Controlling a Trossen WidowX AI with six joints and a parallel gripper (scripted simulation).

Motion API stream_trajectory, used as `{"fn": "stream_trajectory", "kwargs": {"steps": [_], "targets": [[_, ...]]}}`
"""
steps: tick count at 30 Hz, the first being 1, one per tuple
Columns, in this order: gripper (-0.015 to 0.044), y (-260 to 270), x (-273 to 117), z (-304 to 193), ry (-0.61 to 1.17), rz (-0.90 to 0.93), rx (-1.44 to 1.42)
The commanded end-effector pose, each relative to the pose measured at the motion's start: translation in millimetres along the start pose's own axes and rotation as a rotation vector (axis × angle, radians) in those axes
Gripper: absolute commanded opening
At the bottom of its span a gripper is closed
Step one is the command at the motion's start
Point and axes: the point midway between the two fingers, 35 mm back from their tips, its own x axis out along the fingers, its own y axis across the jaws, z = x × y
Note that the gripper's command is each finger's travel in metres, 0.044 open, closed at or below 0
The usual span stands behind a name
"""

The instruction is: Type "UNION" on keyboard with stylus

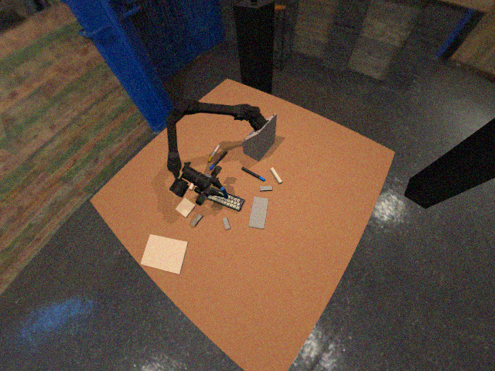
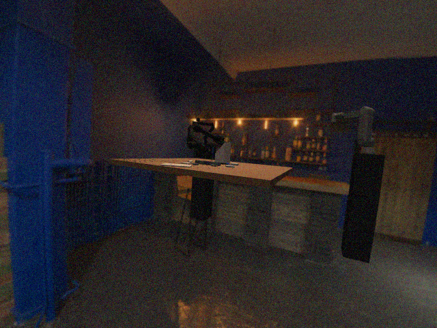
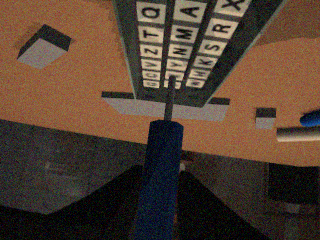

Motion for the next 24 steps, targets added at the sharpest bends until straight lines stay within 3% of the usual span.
{"fn": "stream_trajectory", "kwargs": {"steps": [1, 24], "targets": [[0.0081, -1.8, 2.7, 1.8, -0.002, -0.005, -0.003], [0.0081, -3.2, 4.4, 3.7, -0.002, -0.005, -0.003]]}}
